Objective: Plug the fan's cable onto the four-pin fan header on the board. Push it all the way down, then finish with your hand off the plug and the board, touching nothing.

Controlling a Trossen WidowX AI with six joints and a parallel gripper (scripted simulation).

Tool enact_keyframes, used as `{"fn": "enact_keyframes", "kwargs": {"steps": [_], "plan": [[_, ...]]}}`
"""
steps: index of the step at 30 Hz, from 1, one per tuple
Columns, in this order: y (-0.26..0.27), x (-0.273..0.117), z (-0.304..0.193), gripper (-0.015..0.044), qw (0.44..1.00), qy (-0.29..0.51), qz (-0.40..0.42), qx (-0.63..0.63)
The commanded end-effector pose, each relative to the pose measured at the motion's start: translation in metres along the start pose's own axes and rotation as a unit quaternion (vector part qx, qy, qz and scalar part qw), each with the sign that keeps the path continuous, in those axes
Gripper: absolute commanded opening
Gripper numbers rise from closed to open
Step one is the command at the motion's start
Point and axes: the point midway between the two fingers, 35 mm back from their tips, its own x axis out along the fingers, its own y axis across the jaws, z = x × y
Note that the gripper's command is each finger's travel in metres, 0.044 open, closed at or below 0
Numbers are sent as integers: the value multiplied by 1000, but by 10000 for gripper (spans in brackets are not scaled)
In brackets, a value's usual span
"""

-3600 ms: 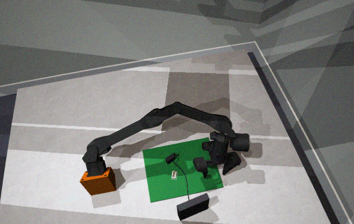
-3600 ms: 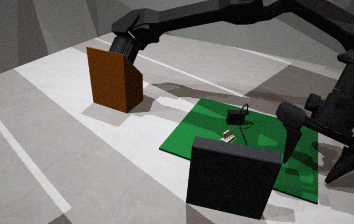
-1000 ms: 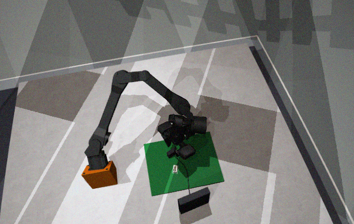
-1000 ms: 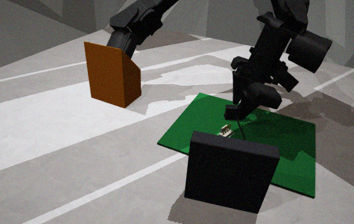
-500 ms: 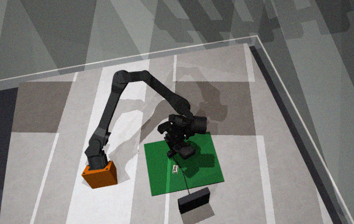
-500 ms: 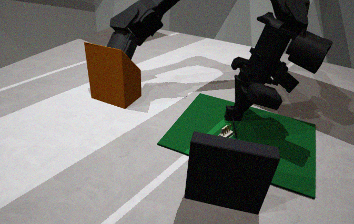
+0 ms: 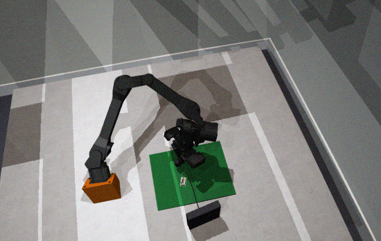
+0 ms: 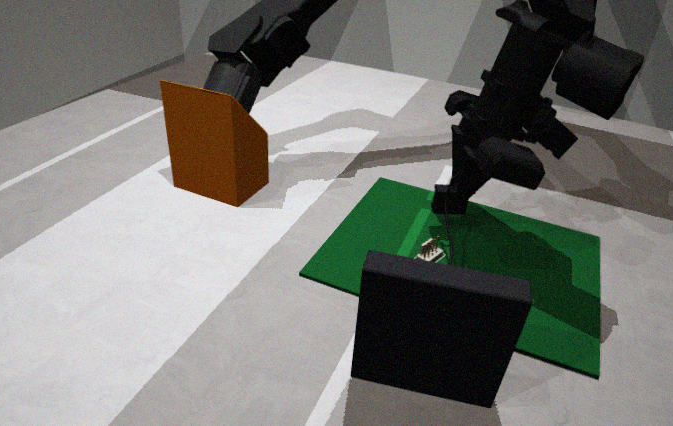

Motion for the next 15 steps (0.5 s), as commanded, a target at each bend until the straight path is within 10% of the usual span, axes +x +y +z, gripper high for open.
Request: {"fn": "enact_keyframes", "kwargs": {"steps": [1, 15], "plan": [[-1, -12, -2, 0, 1000, 1, -4, -3], [0, -56, -14, 0, 1000, 1, -2, -1]]}}
